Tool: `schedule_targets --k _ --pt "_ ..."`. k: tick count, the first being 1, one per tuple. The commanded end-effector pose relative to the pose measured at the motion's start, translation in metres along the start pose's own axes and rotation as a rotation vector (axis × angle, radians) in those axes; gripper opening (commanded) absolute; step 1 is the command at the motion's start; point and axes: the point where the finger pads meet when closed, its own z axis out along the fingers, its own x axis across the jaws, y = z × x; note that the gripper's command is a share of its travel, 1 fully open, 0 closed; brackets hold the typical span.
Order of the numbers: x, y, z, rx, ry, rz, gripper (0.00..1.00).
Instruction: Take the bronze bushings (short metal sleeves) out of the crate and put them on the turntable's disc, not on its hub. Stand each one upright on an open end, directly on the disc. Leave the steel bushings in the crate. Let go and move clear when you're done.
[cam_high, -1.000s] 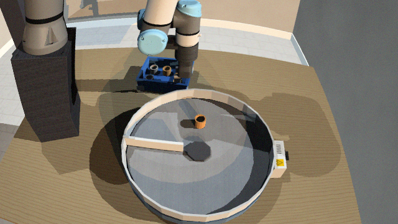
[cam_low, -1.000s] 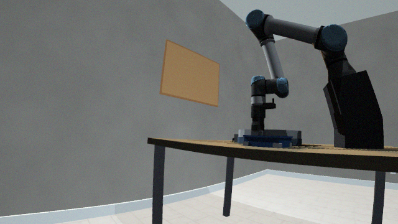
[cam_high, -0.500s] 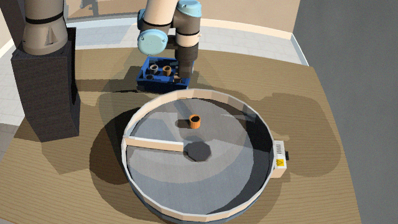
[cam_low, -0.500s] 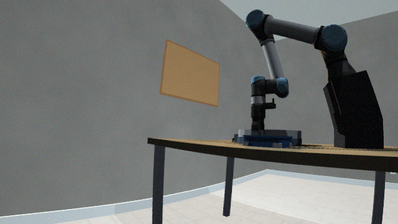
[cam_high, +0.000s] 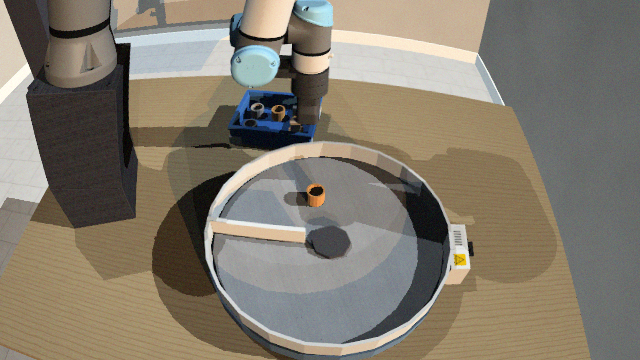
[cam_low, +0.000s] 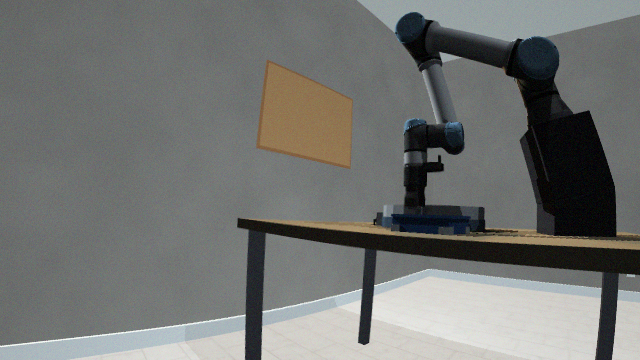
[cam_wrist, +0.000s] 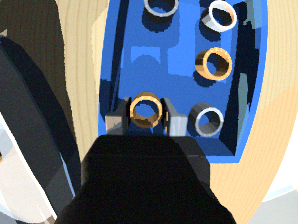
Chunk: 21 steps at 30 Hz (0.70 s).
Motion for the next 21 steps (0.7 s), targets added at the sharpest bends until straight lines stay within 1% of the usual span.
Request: schedule_targets --k 1,6,9,13,15,21 --pt "0.0 0.001 0.0 -0.001 0.0 0.0 0.0" --pt "0.0 0.001 -0.004 -0.001 0.0 0.0 0.0" --pt "0.0 0.001 -0.009 -0.001 0.0 0.0 0.0" --pt "0.0 0.0 -0.021 -0.001 0.0 0.0 0.0" --pt "0.0 0.0 -0.021 -0.001 0.0 0.0 0.0" --pt "0.0 0.0 -0.045 -0.001 0.0 0.0 0.0"
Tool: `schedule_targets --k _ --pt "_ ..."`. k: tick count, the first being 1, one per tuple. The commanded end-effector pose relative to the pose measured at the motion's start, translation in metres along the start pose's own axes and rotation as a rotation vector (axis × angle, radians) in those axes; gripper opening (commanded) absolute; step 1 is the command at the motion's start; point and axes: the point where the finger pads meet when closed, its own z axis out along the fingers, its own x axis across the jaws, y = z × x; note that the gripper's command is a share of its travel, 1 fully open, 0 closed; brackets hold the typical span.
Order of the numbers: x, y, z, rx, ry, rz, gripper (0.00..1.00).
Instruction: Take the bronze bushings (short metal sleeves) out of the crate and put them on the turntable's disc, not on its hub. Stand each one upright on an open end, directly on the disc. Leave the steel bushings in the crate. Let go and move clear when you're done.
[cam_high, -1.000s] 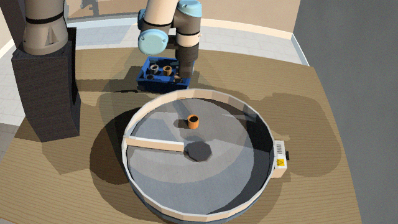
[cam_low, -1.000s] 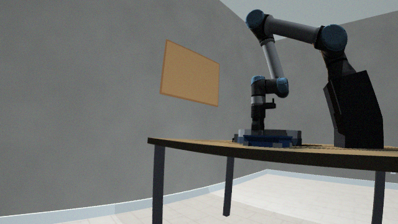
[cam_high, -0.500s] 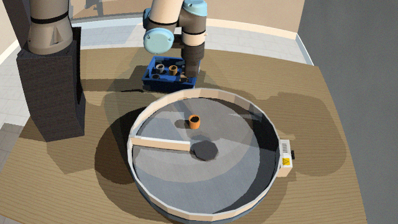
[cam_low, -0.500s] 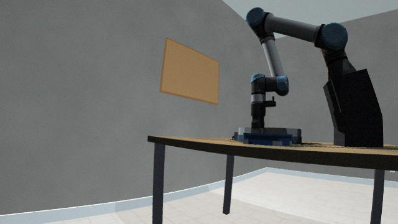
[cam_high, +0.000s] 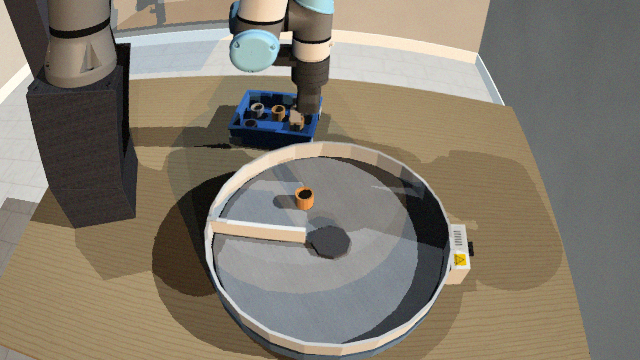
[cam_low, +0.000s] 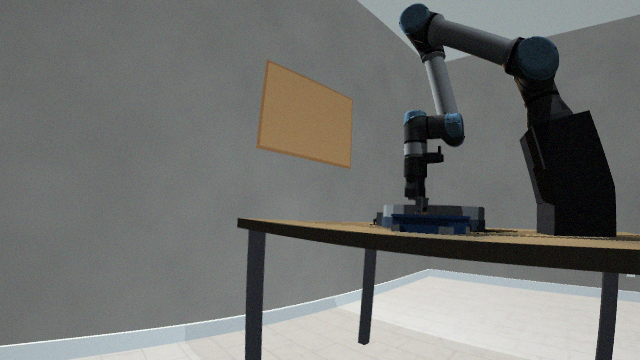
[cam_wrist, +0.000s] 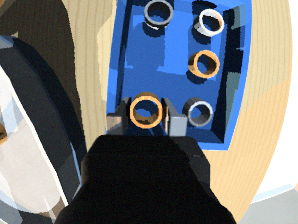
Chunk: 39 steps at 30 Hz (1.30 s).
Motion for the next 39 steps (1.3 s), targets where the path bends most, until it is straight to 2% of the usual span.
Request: schedule_targets --k 1,9,11,19,25,39 --pt "0.0 0.001 -0.021 -0.001 0.0 0.0 0.0" --pt "0.0 0.0 -0.056 -0.001 0.0 0.0 0.0" --pt "0.0 0.0 -0.056 -0.001 0.0 0.0 0.0" --pt "0.0 0.0 -0.079 -0.001 0.0 0.0 0.0" --pt "0.0 0.0 -0.084 -0.001 0.0 0.0 0.0" --pt "0.0 0.0 -0.085 -0.001 0.0 0.0 0.0"
